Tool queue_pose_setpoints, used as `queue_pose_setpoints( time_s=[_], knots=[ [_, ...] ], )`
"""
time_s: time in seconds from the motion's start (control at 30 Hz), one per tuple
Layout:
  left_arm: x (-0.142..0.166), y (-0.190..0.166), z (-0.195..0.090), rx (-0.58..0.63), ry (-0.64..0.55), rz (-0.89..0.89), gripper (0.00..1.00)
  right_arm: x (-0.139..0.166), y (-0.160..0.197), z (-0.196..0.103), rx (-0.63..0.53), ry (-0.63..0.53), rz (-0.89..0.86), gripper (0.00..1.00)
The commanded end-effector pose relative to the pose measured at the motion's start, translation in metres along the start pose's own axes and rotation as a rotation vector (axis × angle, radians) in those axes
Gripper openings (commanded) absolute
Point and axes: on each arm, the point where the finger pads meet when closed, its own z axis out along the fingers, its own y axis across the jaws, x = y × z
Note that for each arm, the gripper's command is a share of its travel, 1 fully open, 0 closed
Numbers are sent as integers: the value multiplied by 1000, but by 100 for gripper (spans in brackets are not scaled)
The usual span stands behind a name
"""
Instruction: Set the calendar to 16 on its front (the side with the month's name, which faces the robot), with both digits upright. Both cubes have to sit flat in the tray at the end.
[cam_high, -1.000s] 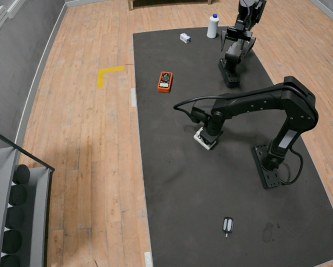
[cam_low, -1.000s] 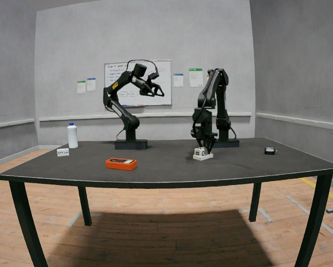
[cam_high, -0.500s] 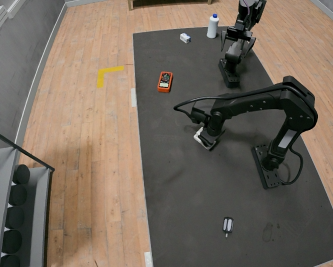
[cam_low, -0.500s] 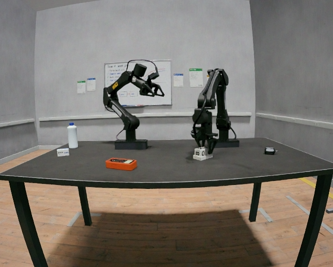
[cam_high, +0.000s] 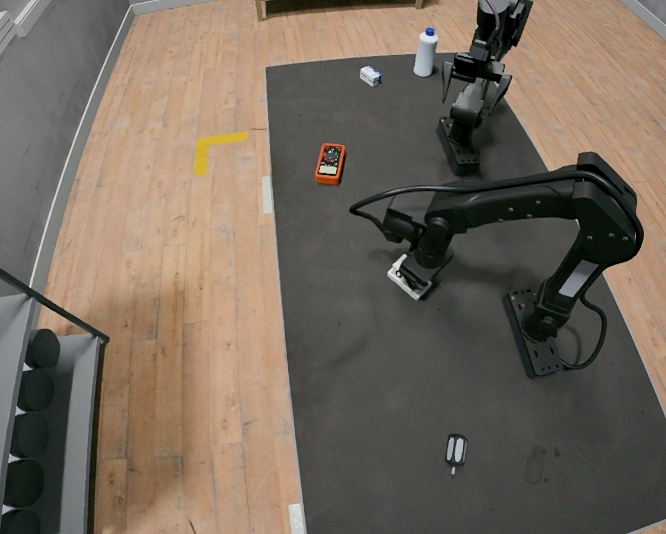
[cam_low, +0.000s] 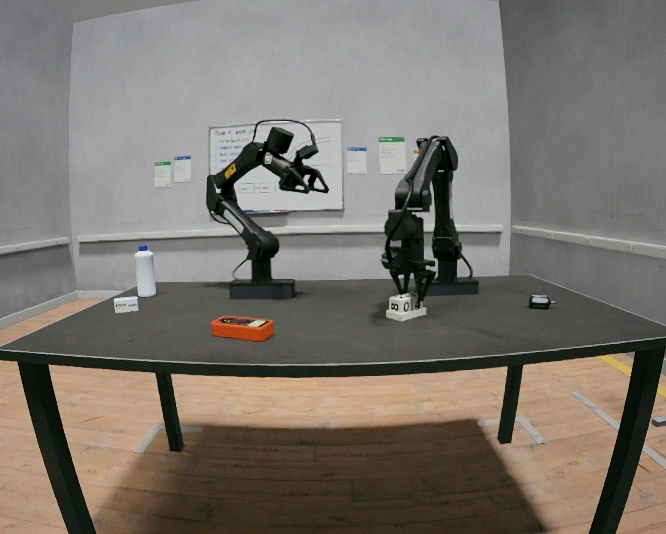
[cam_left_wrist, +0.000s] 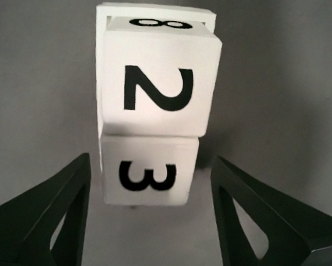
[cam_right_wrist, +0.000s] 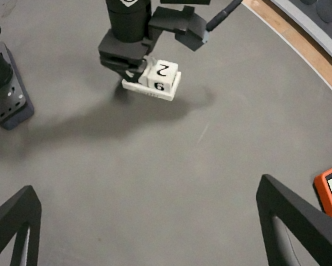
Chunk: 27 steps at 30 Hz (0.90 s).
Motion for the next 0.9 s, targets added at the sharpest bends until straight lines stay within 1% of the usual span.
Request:
queue_pose_setpoints(
  time_s=[0.0, 0.27, 0.33, 0.47, 0.57, 0.6, 0.63, 0.67, 0.7, 0.77, 0.83, 0.87],
  knots=[
    [-15, 2, -26, -14, -59, 14, 64, -9, -1, -5, 5, -23, -4, 100],
    [-11, 2, -84, -13, -60, 7, 64, -9, -1, -5, 5, -23, -4, 100],
    [-11, 2, -84, -13, -60, 7, 64, -9, -1, -5, 5, -23, -4, 100],
    [-4, 4, -68, 2, -10, 2, 64, -9, -1, -5, 5, -23, -4, 100],
    [-2, 4, -66, 4, -4, -1, 64, -9, -1, -5, 5, -23, -4, 100],
    [-4, 4, -68, -1, -19, -9, 75, -9, -1, -5, 5, -23, -4, 100],
    [-12, 7, -71, -14, -60, -23, 87, -9, -1, -5, 5, -23, -4, 100],
    [-13, 7, -69, -16, -70, -30, 98, -9, -1, -5, 5, -23, -4, 100],
    [-17, 9, -69, -27, -97, -41, 100, -9, -1, -5, 5, -23, -4, 100],
    [-26, 15, -71, -68, -189, -81, 100, -9, -1, -5, 5, -23, -4, 100],
    [-29, 14, -74, -96, -282, -116, 100, -9, -1, -5, 5, -23, -4, 100],
    [-29, 14, -74, -96, -282, -116, 100, -9, -1, -5, 5, -23, -4, 100]
  ],
)
